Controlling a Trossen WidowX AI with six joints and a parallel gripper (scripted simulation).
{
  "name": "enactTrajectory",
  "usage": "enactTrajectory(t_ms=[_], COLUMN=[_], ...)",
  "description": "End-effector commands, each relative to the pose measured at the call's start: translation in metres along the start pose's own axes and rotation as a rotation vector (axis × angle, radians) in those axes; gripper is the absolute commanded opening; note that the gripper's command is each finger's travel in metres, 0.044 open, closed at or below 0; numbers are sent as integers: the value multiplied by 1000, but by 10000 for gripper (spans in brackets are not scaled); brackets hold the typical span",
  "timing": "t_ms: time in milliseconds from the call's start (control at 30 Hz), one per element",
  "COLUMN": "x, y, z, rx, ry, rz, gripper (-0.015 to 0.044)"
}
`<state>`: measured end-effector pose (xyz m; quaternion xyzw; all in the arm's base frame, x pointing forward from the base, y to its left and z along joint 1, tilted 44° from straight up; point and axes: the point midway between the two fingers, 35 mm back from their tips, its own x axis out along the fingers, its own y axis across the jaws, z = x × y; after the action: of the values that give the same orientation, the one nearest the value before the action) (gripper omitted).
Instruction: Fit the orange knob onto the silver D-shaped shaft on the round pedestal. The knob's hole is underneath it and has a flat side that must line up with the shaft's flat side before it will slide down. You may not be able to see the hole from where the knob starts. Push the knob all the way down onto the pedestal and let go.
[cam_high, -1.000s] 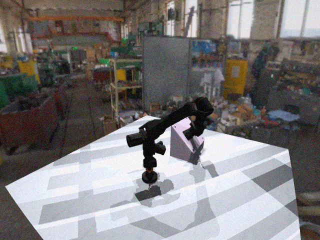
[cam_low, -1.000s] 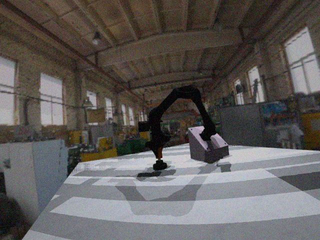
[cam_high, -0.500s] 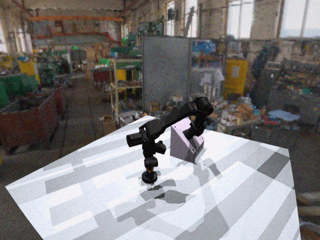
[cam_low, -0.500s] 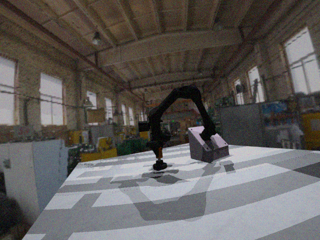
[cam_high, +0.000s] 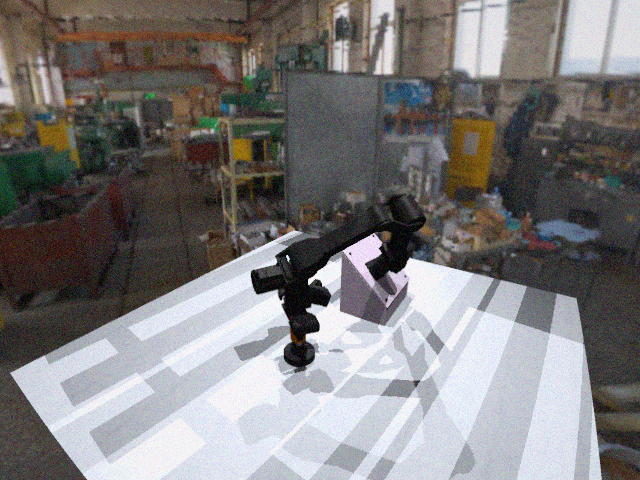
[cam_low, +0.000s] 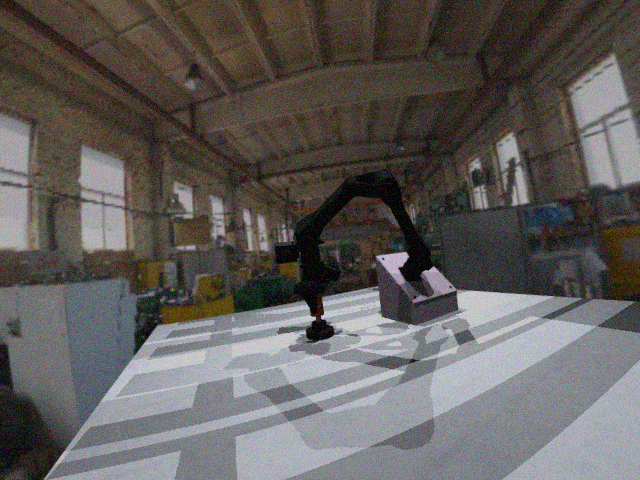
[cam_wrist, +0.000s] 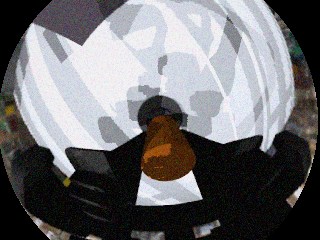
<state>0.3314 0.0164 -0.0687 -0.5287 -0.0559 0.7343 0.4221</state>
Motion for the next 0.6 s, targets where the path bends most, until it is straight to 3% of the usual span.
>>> enactTrajectory(t_ms=[0, 567], x=[-2, 0], y=[-2, 0], z=[-3, 0], rx=[-10, -10], ry=[9, 8], rz=[-3, -3], gripper=[0, 0])
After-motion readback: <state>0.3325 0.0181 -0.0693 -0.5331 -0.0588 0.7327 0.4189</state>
